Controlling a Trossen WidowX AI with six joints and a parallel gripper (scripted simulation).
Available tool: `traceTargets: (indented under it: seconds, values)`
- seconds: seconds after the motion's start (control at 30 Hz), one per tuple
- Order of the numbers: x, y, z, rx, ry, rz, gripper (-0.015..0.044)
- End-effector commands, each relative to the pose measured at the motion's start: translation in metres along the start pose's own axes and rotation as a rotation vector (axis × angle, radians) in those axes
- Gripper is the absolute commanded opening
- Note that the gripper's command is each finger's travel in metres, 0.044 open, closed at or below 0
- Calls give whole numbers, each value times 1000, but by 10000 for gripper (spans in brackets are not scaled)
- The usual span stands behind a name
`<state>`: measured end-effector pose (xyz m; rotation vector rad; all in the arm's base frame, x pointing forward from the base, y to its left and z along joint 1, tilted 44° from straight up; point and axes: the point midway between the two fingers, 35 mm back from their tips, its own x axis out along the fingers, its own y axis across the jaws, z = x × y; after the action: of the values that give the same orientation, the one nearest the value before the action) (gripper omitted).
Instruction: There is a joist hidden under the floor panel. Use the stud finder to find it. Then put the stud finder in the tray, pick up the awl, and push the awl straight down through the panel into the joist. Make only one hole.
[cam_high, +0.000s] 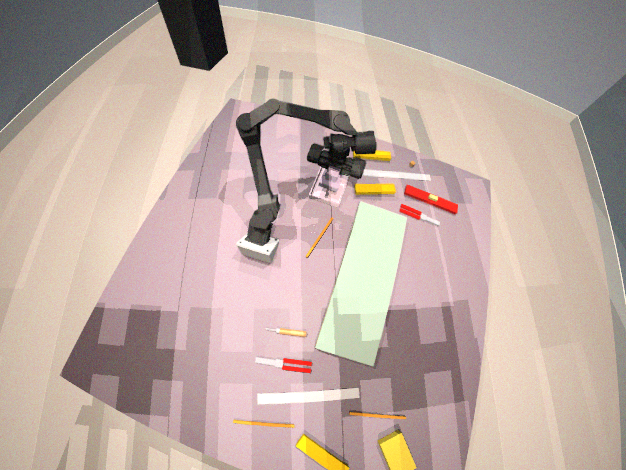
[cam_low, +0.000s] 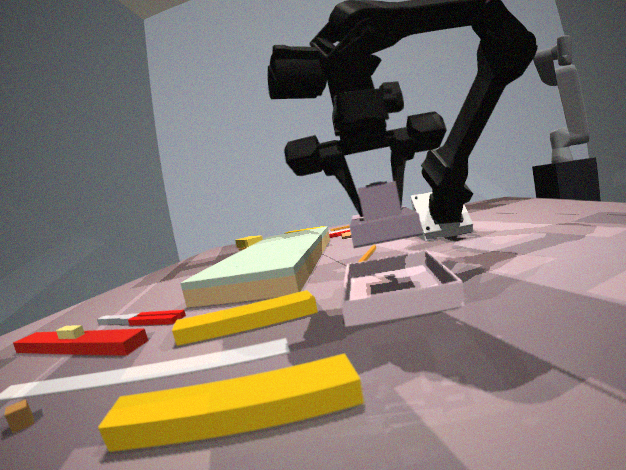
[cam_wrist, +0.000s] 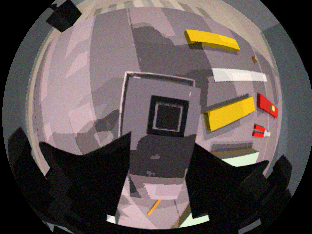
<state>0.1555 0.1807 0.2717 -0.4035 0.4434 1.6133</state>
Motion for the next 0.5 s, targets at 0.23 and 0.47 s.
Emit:
traceTargets:
  seconds: [0.23, 0.47]
  values:
    - [10, 1, -2, -14, 2, -12, 0]
    - [19, 1, -3, -18, 2, -12, 0]
